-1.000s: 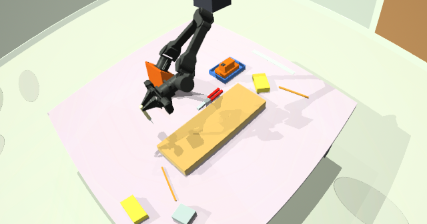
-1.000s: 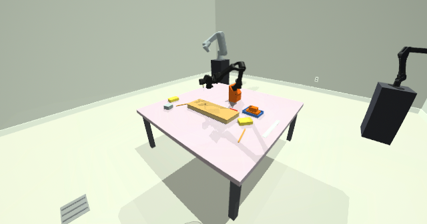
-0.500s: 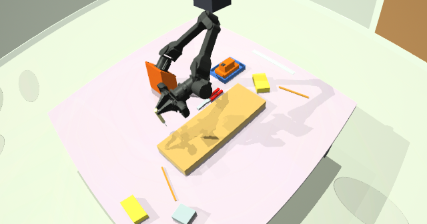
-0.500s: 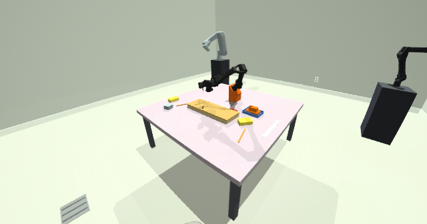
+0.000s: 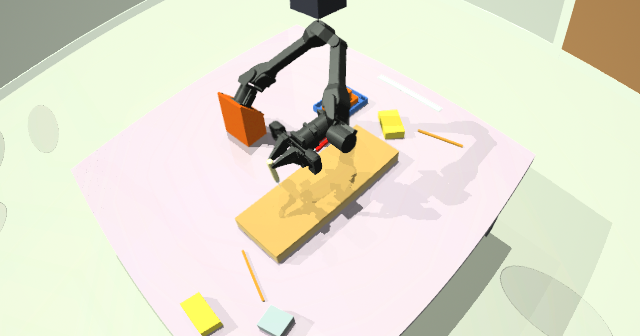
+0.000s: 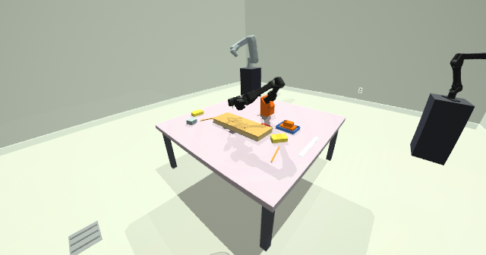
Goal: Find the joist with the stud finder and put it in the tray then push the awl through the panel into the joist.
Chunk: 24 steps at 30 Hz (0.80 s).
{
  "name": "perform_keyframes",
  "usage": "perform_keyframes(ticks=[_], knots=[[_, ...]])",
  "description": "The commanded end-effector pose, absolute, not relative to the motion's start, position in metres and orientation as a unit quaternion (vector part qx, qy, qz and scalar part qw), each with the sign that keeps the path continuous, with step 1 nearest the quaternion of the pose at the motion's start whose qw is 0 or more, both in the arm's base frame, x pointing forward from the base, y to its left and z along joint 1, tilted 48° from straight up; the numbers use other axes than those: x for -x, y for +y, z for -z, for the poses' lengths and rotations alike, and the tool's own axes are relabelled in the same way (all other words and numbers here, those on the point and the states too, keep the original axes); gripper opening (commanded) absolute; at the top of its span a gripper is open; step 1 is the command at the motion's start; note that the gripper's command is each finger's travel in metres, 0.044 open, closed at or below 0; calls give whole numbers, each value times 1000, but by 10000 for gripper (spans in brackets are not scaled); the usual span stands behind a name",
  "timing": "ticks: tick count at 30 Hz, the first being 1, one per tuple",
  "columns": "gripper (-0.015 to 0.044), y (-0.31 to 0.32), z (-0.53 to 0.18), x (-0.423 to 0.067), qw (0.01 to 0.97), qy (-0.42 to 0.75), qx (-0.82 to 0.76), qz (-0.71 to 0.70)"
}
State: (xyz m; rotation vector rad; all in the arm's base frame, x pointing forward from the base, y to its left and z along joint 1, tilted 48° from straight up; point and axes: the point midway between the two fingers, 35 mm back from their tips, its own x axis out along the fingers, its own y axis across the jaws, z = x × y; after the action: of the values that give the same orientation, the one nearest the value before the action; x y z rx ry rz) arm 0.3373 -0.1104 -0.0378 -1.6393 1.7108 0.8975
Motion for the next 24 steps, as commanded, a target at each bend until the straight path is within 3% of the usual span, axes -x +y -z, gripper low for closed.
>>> perform_keyframes(ticks=[1, 24], knots=[[0, -98, 19, -347, 302, 645, 625, -320], [0, -23, -53, -365, 264, 641, 665, -279]])
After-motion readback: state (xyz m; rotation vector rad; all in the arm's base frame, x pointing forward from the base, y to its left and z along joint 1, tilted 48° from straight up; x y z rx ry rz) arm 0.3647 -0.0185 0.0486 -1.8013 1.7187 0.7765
